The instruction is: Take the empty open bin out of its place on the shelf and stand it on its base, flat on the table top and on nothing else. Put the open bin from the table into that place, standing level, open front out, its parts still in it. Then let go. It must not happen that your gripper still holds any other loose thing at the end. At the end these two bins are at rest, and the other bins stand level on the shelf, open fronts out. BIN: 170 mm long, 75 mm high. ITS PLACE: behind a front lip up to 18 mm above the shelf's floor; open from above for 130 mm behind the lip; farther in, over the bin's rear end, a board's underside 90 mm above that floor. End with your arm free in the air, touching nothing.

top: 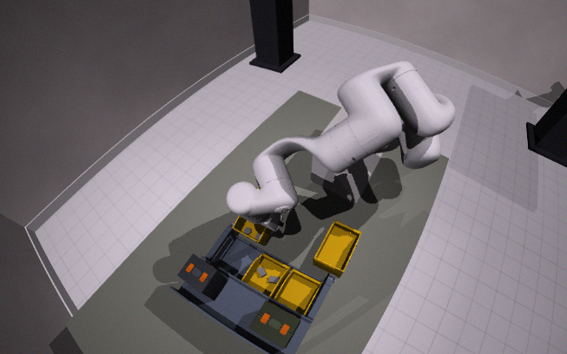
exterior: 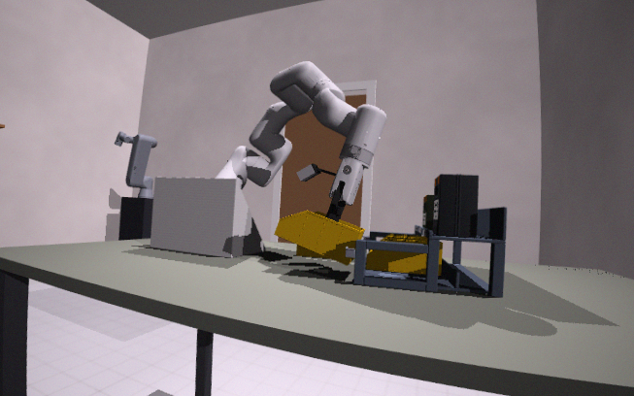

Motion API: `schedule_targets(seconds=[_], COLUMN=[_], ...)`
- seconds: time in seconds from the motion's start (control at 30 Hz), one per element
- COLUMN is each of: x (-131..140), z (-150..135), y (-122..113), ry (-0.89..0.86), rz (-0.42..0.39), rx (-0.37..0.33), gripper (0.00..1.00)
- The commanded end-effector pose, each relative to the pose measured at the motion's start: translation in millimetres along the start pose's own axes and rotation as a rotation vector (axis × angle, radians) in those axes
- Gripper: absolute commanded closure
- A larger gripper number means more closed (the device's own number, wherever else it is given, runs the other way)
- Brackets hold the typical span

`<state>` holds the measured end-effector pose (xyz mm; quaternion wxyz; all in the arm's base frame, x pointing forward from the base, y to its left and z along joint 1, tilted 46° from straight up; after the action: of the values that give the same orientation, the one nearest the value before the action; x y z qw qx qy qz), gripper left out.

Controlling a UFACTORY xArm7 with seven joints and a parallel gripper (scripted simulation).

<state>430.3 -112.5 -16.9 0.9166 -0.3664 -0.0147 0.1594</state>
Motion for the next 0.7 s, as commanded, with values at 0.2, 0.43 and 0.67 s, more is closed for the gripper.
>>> schedule_targets(seconds=[0.2,0.43,0.67], x=[5,10,17], z=[-2,-2,-3], y=[-4,-5,-7], ry=[0.001,0.001,0.001], rz=[-0.004,-0.004,-0.004], rx=[-0.004,-0.004,-0.004], gripper=[1.0,1.0,1.0])
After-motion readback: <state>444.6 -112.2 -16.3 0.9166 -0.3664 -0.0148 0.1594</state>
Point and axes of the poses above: the point where the finger pads meet when closed, its own y axis out along the fingers, its own z axis across the jaws, x = y × z, the point moved 7 cm from there along -y, back along the fingers, and after that the axes turned 6 degrees about -y, right-handed, at the moved point
